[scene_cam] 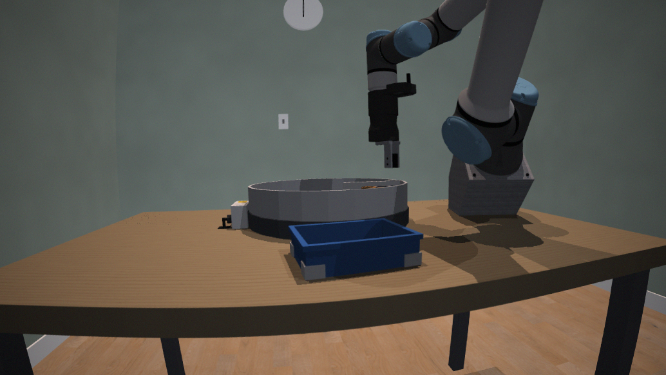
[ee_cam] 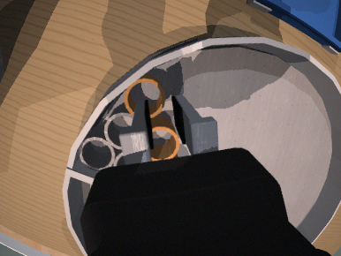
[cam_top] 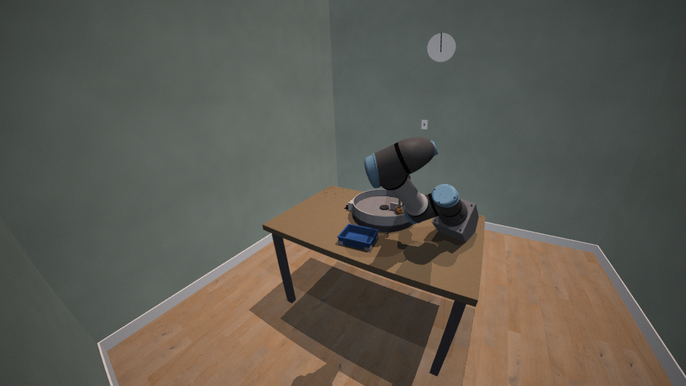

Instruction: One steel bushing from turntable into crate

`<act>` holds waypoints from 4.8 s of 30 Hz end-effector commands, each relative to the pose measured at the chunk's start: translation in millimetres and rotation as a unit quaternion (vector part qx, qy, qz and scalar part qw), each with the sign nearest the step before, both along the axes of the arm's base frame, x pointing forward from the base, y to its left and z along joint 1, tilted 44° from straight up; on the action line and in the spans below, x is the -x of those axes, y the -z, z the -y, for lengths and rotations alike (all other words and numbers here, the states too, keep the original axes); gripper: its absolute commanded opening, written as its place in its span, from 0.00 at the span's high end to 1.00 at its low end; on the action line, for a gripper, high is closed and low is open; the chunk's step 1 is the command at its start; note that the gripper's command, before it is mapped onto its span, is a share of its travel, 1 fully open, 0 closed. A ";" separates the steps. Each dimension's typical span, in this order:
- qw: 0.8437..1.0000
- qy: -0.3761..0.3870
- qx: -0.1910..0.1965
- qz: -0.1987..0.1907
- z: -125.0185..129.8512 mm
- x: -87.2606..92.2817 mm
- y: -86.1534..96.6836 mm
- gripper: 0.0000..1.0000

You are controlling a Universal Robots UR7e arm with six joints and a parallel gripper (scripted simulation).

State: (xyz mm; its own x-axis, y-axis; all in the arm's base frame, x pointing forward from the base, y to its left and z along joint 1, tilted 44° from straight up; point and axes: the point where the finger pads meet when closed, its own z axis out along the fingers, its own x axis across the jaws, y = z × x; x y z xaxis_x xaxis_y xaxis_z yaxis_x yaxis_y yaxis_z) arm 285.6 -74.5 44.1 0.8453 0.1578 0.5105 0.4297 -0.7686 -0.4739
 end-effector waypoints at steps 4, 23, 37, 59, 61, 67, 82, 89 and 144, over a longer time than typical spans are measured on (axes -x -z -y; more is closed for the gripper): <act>1.000 0.000 0.000 0.000 0.4 -0.1 -0.1 0.55; 1.000 0.000 0.001 0.000 -11.6 -6.0 13.7 0.55; 1.000 0.000 0.000 0.000 -17.5 -8.8 20.2 0.55; 1.000 0.000 -0.001 0.000 -28.9 -13.8 30.7 0.55; 1.000 0.000 -0.002 0.000 -30.2 -14.2 31.3 0.55; 1.000 0.000 -0.002 0.000 -30.2 -14.2 31.3 0.55; 1.000 0.000 -0.002 0.000 -30.1 -13.8 31.6 0.55; 1.000 0.000 -0.002 0.000 -30.1 -13.8 31.6 0.55; 1.000 0.001 0.003 0.001 -36.8 -19.3 43.5 0.55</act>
State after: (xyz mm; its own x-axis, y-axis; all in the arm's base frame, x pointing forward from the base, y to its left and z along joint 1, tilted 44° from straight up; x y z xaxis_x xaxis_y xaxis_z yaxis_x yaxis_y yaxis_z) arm 303.5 -41.3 4.4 0.8444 0.1593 0.5114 0.4288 -0.7732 -0.4672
